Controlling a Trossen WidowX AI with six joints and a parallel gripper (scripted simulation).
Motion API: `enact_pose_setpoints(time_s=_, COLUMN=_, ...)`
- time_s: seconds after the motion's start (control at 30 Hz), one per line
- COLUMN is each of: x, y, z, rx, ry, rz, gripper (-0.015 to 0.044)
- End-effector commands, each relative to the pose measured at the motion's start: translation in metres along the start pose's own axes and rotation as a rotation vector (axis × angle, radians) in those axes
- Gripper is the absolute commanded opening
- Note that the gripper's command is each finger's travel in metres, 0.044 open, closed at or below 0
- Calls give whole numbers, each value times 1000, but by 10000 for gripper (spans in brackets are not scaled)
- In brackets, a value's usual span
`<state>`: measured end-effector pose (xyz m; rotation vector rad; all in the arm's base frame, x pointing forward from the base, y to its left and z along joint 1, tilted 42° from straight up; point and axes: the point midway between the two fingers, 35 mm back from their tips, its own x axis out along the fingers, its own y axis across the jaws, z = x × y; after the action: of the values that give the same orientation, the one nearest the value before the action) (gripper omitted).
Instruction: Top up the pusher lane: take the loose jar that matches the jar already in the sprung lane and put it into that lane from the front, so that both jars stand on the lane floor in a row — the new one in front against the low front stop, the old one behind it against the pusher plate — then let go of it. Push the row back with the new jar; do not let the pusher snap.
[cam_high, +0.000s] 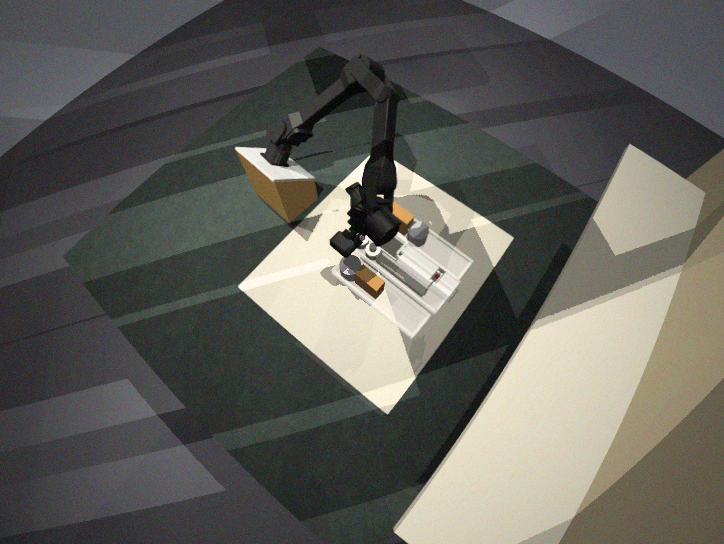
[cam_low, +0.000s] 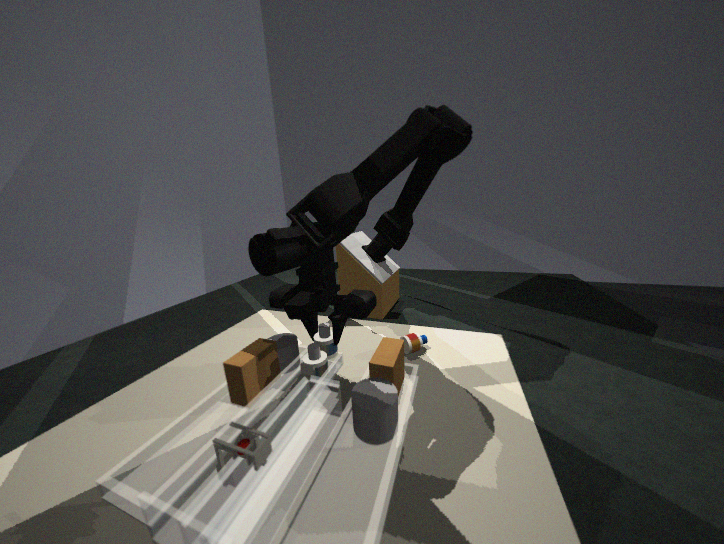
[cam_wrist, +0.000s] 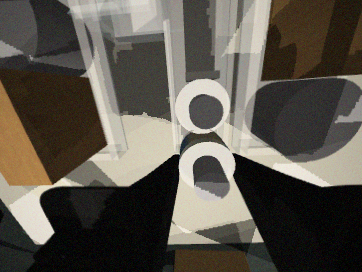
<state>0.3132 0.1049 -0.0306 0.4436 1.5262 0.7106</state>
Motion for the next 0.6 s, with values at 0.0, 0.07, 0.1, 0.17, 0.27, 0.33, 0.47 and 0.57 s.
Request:
enact_pose_setpoints(time_s=0.0, x=-3, y=2, z=11, rx=-17, ry=-24, rz=3, gripper=0)
enact_pose_setpoints(time_s=0.07, x=-3, y=2, z=12, rx=-17, ry=-24, rz=3, gripper=0)
enact_pose_setpoints(time_s=0.1, x=-4, y=2, z=13, rx=-17, ry=-24, rz=3, gripper=0)
enact_pose_setpoints(time_s=0.17, x=-4, y=2, z=14, rx=-17, ry=-24, rz=3, gripper=0)
enact_pose_setpoints(time_s=0.27, x=-4, y=3, z=15, rx=-18, ry=-24, rz=3, gripper=0)
enact_pose_setpoints(time_s=0.33, x=-5, y=3, z=16, rx=-18, ry=-24, rz=3, gripper=0)
enact_pose_setpoints(time_s=0.47, x=-5, y=3, z=17, rx=-18, ry=-24, rz=3, gripper=0)
enact_pose_setpoints(time_s=0.57, x=-6, y=3, z=19, rx=-18, ry=-24, rz=3, gripper=0)
